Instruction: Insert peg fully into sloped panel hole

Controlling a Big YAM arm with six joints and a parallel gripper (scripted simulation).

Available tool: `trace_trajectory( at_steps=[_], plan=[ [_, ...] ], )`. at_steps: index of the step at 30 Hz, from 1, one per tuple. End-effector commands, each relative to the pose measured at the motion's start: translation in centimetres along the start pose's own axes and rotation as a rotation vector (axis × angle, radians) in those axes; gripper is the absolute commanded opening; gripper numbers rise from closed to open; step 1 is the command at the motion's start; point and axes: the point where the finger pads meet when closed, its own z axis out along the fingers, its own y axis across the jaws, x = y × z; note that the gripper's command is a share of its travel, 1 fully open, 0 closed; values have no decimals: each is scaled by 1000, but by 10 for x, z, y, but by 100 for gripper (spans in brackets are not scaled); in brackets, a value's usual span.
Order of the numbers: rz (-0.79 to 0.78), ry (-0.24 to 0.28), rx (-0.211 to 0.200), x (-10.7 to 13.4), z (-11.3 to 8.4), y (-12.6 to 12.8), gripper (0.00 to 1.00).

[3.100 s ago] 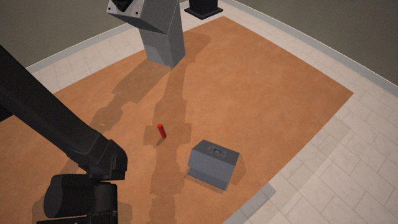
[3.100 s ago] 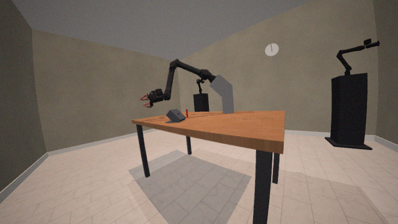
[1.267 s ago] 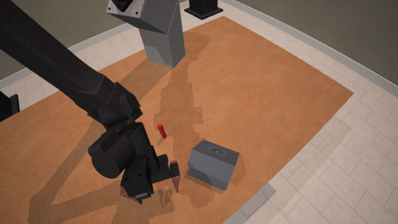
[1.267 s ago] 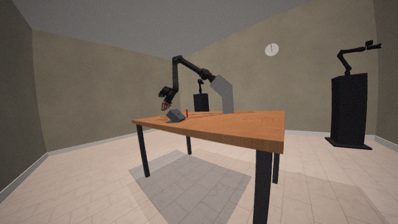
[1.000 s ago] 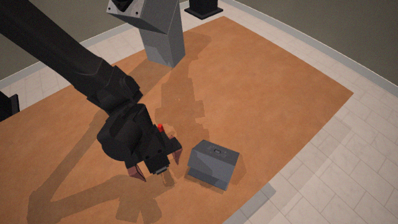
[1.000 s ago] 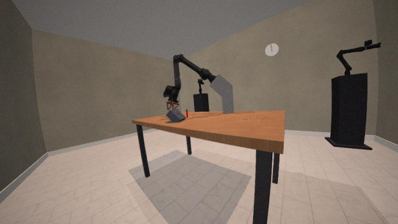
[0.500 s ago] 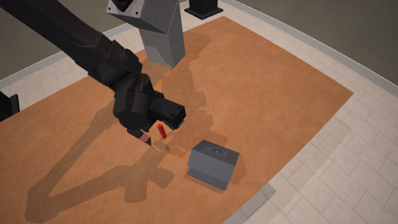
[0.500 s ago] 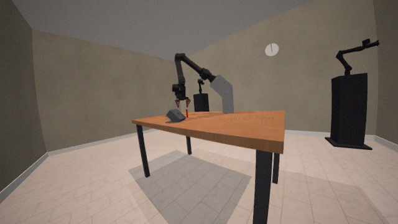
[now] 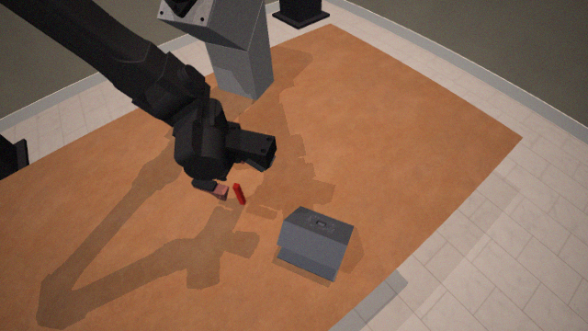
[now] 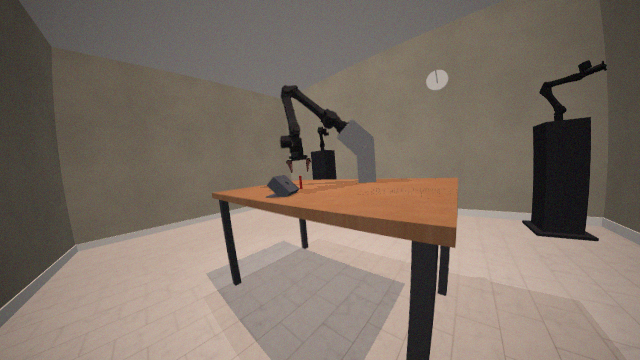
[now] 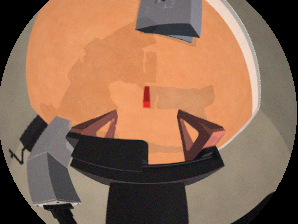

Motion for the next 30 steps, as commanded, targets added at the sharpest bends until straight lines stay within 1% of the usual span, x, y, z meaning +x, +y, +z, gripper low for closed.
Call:
trace_trajectory(
  at_steps=[1,3,4,9,22,30],
  plan=[
    [-19,-7,0,-3,7,1,100],
    [-11,0,-1,1,12,0,100],
    [-11,-8,3,-2,6,0,100],
    [-11,-8,3,-3,11,-1,100],
    [-11,-7,3,-3,28,-2,100],
    [-11,-7,3,-3,34,-3,100]
  ],
)
